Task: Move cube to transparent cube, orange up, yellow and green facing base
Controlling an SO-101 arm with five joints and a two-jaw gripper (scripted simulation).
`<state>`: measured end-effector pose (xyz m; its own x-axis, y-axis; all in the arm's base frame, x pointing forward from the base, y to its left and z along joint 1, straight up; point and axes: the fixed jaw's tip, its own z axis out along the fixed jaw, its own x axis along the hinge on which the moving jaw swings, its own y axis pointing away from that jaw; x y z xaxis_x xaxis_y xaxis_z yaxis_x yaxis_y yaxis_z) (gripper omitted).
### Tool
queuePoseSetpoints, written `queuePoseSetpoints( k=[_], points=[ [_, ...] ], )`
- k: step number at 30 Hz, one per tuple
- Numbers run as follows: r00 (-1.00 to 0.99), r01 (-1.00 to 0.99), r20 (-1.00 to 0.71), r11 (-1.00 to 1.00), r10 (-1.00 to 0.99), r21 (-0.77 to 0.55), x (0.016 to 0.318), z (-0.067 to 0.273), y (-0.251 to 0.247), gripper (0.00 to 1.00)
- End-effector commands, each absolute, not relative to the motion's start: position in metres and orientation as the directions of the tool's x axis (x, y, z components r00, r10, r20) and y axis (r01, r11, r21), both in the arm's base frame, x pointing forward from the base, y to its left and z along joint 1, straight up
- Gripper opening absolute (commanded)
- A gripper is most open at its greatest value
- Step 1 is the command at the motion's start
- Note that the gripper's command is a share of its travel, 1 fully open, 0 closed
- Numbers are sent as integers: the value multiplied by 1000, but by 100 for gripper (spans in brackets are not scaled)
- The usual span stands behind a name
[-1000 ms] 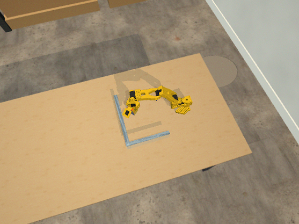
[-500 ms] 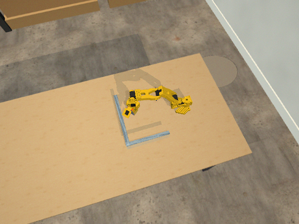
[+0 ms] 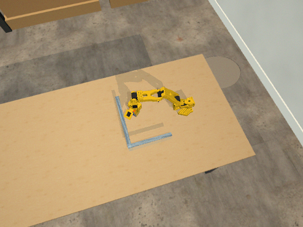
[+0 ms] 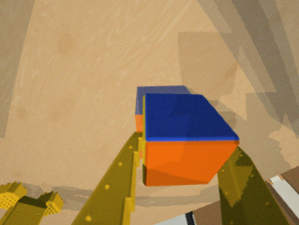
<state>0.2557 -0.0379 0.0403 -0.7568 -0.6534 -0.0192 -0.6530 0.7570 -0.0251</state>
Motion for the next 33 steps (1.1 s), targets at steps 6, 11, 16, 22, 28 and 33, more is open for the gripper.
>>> queuePoseSetpoints(
  k=[6,11,16,22,28,33],
  points=[
    [-753,-639,-103,760,-650,-122,268,67,-40,22],
    [-753,-639,-103,760,-650,-122,268,67,-40,22],
    [-753,-639,-101,760,-650,-121,268,67,-40,22],
    [-754,-640,-96,760,-650,-114,267,65,-40,22],
    [-755,-641,-90,760,-650,-107,266,63,-40,22],
    [-756,-642,-84,760,-649,-100,266,61,-40,22]
  ],
)
